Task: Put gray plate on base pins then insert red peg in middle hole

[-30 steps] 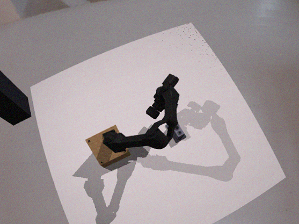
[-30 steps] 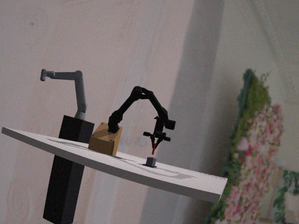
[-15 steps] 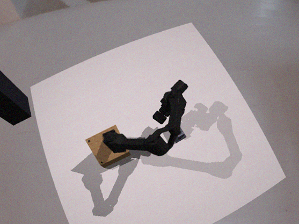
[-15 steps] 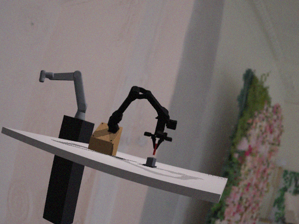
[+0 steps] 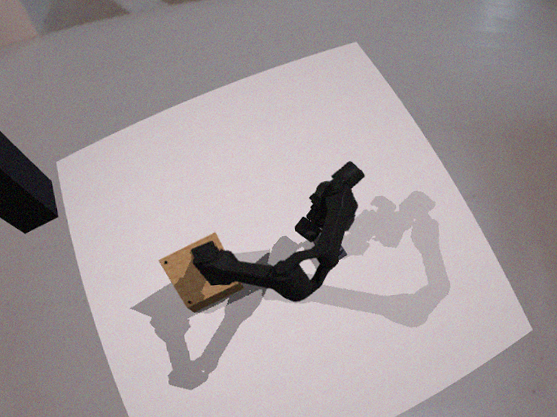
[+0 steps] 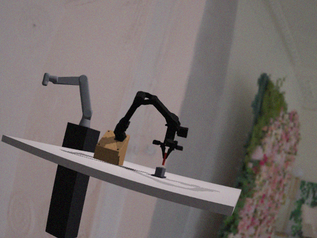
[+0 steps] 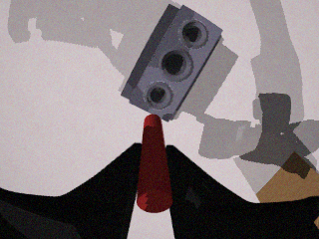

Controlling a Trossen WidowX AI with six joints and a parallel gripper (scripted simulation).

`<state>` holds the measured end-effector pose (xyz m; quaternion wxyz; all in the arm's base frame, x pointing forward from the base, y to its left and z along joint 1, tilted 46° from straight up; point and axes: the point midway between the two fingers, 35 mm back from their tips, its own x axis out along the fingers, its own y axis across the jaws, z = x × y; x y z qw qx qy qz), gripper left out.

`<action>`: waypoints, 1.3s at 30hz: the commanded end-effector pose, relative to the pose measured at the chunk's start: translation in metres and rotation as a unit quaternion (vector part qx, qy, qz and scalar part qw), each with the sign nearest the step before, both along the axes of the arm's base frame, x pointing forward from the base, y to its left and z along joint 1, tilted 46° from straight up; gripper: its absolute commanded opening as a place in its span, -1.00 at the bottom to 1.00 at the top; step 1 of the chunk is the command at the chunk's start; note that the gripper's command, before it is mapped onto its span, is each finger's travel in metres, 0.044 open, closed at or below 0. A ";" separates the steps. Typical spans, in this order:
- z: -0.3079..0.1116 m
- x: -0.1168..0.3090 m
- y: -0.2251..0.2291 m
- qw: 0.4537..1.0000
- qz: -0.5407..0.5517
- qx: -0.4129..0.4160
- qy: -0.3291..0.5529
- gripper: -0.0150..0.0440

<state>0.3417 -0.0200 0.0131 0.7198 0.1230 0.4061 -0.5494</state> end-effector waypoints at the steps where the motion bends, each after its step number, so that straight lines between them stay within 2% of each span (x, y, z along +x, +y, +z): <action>1: 0.011 0.005 -0.010 1.000 0.002 -0.004 -0.001 -0.49; 12: 0.031 0.009 -0.032 1.000 0.003 -0.013 0.002 -0.49; 39: 0.031 0.006 -0.032 1.000 0.003 -0.013 0.002 -0.49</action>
